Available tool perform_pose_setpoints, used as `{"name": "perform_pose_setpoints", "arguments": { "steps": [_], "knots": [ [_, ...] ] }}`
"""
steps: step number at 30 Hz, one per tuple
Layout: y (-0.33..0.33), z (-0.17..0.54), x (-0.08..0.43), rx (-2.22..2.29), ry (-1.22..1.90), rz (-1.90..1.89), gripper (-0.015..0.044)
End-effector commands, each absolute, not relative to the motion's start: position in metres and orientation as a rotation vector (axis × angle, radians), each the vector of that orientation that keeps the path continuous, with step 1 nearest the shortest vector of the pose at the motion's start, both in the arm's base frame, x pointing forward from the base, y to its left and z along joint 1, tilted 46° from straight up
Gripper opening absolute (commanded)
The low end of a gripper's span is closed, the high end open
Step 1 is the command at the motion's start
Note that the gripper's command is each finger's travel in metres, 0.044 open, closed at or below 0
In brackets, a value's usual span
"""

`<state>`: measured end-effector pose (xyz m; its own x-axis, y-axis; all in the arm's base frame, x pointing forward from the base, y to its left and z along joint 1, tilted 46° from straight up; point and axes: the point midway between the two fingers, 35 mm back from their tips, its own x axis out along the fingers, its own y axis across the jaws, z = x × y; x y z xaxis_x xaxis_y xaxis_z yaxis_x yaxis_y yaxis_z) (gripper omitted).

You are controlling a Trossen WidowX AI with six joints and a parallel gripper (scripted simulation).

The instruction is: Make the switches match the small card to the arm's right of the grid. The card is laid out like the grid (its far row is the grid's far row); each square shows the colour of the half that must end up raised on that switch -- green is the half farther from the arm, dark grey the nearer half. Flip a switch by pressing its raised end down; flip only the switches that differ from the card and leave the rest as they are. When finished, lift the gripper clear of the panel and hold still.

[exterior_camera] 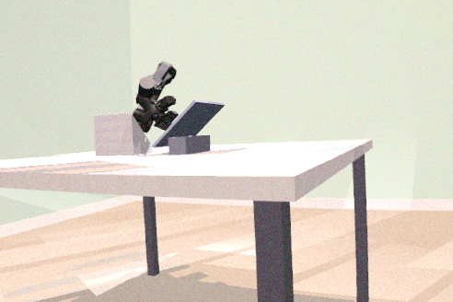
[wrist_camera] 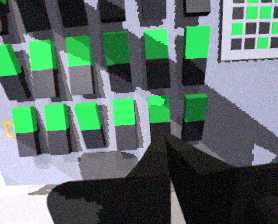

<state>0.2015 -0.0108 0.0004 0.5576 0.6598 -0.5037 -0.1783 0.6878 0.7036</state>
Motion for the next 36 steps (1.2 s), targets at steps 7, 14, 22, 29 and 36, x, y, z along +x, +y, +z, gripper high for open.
{"name": "perform_pose_setpoints", "arguments": {
  "steps": [7, 14, 22, 29, 36],
  "knots": [
    [-0.0097, 0.0002, 0.2026, 0.651, 0.839, 0.537, 0.0000],
    [-0.0090, -0.0002, 0.2031, 0.651, 0.839, 0.537, 0.0000],
    [-0.0083, -0.0008, 0.2037, 0.651, 0.839, 0.537, 0.0000],
    [-0.0077, -0.0013, 0.2042, 0.651, 0.839, 0.537, 0.0000],
    [-0.0070, -0.0017, 0.2047, 0.651, 0.839, 0.537, 0.0000]
  ]
}}
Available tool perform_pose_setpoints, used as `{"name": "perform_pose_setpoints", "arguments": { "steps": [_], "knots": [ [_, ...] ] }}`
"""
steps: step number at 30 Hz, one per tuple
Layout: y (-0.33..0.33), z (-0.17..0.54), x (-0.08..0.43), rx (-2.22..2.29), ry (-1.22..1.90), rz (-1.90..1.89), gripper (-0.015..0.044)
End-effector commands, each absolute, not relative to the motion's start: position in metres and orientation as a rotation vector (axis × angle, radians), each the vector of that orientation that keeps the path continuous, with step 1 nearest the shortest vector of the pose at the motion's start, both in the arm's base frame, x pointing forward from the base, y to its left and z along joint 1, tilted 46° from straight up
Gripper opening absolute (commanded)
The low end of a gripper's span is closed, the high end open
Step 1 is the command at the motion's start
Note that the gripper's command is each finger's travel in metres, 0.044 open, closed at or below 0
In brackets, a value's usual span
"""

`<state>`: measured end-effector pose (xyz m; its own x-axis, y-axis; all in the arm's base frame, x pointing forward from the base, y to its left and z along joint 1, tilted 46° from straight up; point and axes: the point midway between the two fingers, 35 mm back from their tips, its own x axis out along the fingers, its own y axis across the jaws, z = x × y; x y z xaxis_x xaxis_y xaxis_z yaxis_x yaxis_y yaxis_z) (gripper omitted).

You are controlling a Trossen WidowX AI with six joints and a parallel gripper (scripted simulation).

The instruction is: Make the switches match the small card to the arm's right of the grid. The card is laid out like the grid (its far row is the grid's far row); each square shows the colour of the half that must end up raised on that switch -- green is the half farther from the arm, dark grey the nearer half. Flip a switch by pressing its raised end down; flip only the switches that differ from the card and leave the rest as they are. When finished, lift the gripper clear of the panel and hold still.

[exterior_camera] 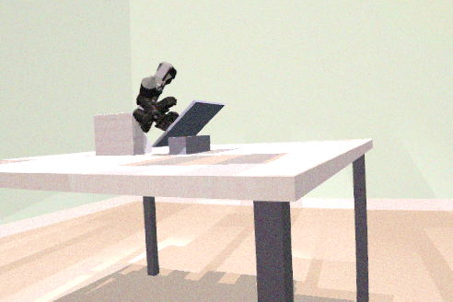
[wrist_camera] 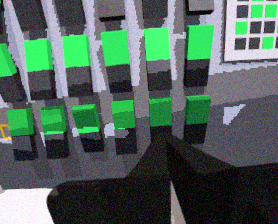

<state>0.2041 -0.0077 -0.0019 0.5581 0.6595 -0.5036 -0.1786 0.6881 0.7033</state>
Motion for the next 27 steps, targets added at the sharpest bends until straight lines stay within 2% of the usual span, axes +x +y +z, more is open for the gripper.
{"name": "perform_pose_setpoints", "arguments": {
  "steps": [1, 7, 15, 23, 27],
  "knots": [
    [-0.007, -0.002, 0.205, 0.651, 0.839, 0.537, 0.0000],
    [-0.012, -0.001, 0.202, 0.640, 0.848, 0.530, 0.0000],
    [-0.051, 0.031, 0.170, 0.644, 0.867, 0.544, 0.0000],
    [-0.052, 0.031, 0.171, 0.644, 0.868, 0.544, 0.0000],
    [-0.071, 0.024, 0.188, 0.643, 0.867, 0.544, 0.0000]
  ]
}}
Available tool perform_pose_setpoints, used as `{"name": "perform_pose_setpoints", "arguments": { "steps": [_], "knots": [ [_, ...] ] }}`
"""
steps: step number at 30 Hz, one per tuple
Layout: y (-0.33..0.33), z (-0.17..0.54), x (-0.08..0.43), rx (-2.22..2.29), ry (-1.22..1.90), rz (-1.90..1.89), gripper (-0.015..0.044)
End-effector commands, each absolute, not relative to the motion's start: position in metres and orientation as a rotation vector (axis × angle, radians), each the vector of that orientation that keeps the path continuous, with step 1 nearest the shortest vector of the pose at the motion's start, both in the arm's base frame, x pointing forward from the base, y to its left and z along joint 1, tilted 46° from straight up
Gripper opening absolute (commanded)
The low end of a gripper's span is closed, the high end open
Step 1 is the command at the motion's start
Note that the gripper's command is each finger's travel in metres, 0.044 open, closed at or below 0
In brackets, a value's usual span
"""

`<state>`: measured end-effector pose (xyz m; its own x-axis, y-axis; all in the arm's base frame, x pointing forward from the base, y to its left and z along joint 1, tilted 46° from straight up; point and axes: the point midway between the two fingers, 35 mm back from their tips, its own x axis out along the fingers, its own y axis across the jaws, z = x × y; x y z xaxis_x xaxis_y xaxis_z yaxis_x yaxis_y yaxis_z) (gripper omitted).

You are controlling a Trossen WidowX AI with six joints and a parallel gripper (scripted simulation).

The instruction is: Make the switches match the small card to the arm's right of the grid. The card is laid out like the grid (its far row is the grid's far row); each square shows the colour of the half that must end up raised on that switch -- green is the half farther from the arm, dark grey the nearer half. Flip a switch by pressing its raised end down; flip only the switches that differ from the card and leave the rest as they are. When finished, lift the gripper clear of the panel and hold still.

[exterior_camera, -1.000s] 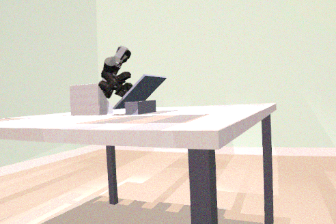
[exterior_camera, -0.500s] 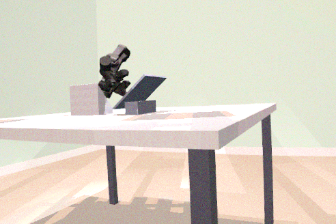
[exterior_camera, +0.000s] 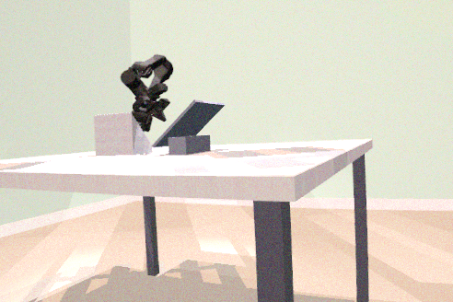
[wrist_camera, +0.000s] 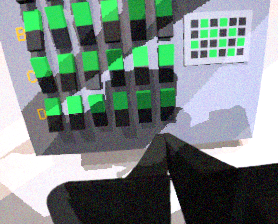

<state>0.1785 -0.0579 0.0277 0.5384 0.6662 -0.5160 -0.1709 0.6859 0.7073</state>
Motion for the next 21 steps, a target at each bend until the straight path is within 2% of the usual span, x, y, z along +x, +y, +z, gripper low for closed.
{"name": "perform_pose_setpoints", "arguments": {
  "steps": [1, 21],
  "knots": [
    [-0.072, 0.024, 0.190, 0.643, 0.866, 0.544, 0.0000],
    [-0.042, 0.002, 0.215, 0.638, 0.887, 0.556, 0.0000]
  ]
}}
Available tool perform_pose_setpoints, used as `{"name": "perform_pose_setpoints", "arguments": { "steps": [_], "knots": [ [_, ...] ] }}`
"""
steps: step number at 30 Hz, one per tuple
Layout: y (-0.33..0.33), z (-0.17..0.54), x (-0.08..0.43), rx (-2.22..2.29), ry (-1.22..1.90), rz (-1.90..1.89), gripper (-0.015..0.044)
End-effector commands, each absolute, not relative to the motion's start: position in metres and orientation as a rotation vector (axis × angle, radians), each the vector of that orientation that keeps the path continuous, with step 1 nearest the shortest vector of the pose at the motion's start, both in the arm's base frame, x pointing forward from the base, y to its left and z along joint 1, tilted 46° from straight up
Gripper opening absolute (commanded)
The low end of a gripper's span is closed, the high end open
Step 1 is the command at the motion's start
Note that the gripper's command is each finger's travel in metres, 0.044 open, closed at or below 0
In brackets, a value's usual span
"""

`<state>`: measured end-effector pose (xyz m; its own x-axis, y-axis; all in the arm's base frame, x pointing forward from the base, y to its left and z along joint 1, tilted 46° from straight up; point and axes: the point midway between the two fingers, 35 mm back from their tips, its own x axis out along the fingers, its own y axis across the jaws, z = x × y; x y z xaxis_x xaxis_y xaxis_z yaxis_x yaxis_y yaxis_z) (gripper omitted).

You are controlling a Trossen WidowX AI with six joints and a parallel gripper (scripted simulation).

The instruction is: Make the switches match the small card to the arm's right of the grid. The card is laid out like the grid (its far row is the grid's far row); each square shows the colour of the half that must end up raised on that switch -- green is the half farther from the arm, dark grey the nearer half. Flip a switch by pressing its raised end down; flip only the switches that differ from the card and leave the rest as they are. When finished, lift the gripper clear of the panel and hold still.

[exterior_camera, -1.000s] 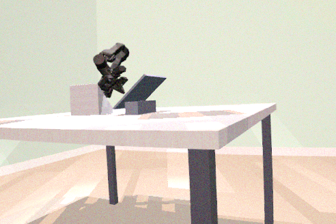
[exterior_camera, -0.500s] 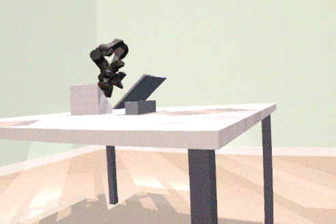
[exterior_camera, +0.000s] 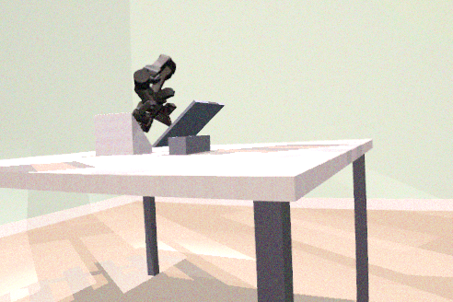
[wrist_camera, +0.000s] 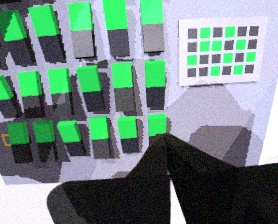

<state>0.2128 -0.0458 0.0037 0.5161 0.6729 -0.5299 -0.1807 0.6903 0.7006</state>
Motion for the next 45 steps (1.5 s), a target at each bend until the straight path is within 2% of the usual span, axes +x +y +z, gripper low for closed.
{"name": "perform_pose_setpoints", "arguments": {
  "steps": [1, 45],
  "knots": [
    [-0.042, 0.002, 0.215, 0.638, 0.887, 0.556, 0.0000],
    [-0.031, -0.006, 0.224, 0.638, 0.887, 0.555, 0.0000]
  ]
}}
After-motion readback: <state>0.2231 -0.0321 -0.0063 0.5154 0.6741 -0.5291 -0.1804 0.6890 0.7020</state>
